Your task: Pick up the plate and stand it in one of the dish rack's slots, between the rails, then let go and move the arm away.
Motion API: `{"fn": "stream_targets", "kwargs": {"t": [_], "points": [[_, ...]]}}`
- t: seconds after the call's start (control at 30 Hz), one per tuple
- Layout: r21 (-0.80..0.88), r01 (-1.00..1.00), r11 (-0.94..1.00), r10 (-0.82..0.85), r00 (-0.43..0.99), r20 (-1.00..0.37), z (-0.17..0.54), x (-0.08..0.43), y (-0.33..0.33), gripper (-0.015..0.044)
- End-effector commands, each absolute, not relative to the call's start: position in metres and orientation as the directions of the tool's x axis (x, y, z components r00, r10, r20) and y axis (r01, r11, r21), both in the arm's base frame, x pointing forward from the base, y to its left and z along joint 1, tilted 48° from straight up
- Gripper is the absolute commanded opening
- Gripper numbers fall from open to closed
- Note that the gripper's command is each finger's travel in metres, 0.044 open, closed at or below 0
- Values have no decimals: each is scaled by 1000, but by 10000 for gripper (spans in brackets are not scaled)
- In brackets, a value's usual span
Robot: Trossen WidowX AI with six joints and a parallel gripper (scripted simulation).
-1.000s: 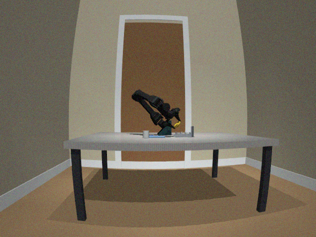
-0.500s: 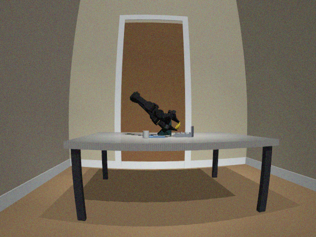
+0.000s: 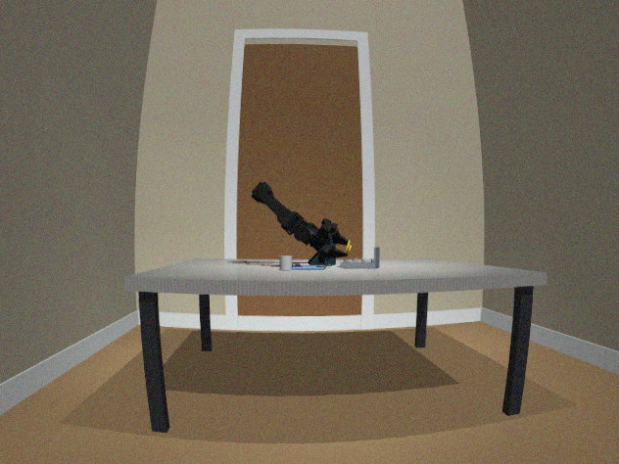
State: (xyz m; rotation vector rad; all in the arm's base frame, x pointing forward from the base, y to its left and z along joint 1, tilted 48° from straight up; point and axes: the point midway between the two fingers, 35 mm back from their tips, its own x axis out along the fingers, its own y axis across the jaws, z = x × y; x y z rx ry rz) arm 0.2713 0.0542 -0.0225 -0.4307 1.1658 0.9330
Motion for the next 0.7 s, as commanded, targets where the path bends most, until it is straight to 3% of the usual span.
{"fn": "stream_targets", "kwargs": {"t": [0.0,0.67], "points": [[113,-858,501,445,144,-884,-21,271,50,0],[-311,-924,224,581,383,-718,-8,268,31,0]]}}
